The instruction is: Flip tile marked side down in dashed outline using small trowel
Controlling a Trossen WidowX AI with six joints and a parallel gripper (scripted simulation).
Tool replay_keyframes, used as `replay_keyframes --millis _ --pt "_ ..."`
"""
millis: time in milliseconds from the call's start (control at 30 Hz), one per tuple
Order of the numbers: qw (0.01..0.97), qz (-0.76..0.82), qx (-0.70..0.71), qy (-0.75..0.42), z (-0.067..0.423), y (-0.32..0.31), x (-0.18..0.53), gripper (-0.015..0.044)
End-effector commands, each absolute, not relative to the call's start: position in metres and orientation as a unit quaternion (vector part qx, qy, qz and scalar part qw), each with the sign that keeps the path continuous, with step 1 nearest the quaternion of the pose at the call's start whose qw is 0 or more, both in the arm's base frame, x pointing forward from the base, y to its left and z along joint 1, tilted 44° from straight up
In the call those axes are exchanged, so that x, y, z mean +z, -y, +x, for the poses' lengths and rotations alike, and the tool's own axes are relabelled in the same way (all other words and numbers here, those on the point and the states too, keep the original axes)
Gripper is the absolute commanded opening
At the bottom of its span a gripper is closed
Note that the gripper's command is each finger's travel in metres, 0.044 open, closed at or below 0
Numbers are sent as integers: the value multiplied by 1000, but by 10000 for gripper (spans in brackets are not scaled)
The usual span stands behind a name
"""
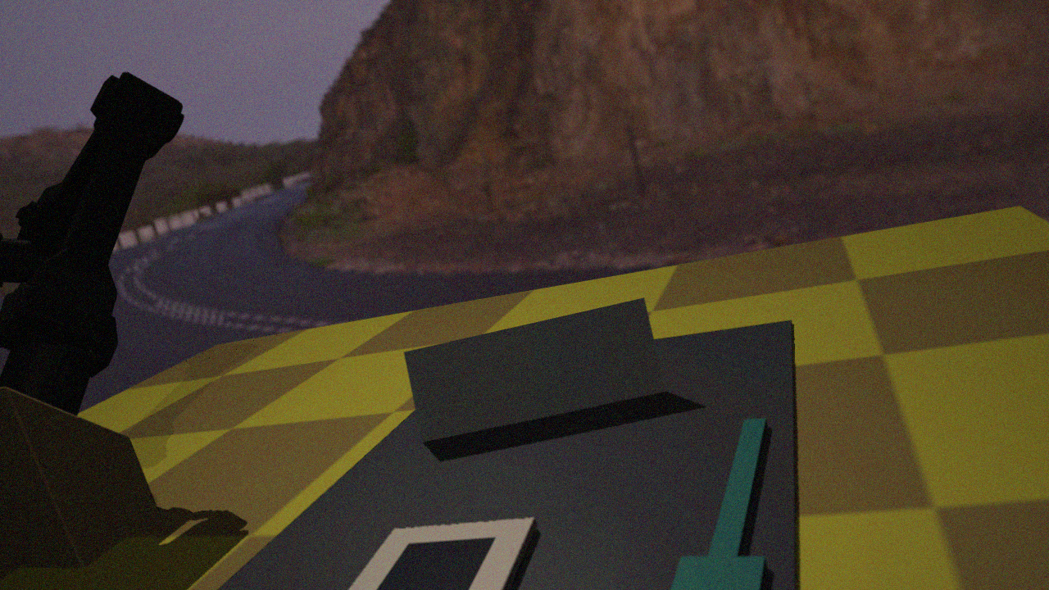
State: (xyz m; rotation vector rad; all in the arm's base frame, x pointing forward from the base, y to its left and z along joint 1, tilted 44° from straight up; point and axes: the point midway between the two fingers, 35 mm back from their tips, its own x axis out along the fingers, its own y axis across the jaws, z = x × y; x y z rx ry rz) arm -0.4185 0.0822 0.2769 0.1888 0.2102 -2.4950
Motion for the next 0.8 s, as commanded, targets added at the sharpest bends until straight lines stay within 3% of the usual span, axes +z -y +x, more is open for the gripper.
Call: replay_keyframes --millis 0,333,767 --pt "309 72 -945 -80 -418 -83 277 374" --pt "217 85 -970 -72 -396 -148 282 111" --pt "59 105 -991 -55 -337 -246 290 100"
